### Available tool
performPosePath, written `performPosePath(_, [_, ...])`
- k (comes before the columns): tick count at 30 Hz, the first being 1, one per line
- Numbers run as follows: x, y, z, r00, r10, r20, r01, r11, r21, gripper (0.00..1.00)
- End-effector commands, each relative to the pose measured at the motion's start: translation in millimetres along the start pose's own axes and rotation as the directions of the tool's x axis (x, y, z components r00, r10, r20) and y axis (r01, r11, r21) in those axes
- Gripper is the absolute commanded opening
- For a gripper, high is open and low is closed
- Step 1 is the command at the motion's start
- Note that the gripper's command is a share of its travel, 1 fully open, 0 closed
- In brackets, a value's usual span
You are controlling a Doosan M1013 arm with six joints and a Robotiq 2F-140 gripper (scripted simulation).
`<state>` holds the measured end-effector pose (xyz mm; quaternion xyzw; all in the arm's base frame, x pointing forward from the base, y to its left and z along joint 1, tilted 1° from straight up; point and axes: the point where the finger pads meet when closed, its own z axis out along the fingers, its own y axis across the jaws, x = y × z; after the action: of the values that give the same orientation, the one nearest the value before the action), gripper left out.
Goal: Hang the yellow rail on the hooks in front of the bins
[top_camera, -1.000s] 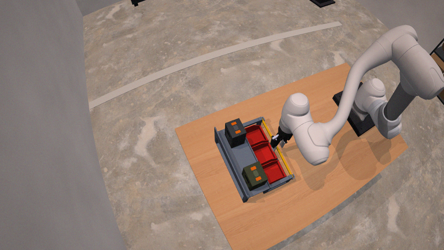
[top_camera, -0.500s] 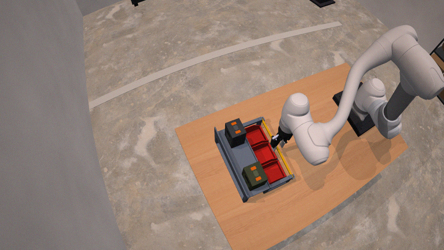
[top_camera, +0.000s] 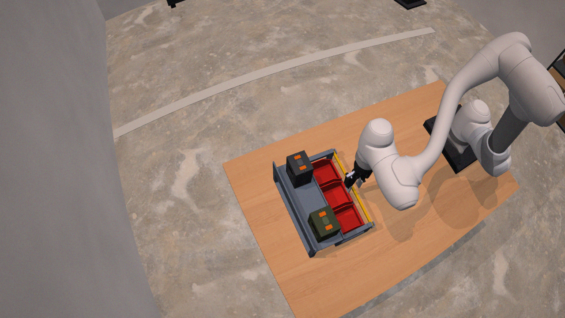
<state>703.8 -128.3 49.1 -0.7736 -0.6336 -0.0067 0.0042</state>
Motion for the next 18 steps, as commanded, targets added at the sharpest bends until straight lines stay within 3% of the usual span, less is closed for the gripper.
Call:
performPosePath(1, [0.0,0.0,-0.1,1.0,0.0,0.0,0.0,1.0,0.0,0.37])
performPosePath(8, [0.0,0.0,-0.1,1.0,0.0,0.0,0.0,1.0,0.0,0.37])
performPosePath(13, [0.0,0.0,-40.1,1.0,0.0,0.0,0.0,1.0,0.0,0.37])
performPosePath(18, [0.0,0.0,-40.1,1.0,0.0,0.0,0.0,1.0,0.0,0.37])
